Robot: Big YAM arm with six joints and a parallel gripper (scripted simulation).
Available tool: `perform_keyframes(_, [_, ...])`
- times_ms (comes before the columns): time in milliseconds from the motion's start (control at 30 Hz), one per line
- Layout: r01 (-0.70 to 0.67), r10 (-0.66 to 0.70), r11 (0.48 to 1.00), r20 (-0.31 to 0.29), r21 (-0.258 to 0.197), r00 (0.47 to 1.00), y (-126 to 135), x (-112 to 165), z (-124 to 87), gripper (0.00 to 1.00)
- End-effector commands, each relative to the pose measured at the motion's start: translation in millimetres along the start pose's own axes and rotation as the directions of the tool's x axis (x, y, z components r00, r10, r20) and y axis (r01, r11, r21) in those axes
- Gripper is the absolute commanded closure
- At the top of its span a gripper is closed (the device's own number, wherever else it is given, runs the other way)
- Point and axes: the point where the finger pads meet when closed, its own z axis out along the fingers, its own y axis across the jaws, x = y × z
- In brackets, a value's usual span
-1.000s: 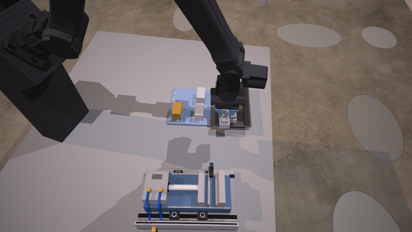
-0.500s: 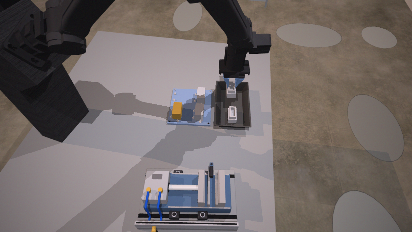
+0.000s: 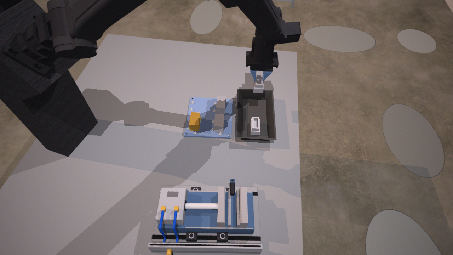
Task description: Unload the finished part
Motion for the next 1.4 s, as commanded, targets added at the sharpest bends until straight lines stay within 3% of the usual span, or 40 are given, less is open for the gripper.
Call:
perform_keyframes(0, [-0.016, 0.016, 1.000, 0.030, 0.020, 0.999, -13.2, -16.0, -14.1, 1.00])
perform_keyframes(1367, [-0.016, 0.015, 1.000, 0.030, 0.020, 0.999, -11.1, -13.1, -17.0, 1.00])
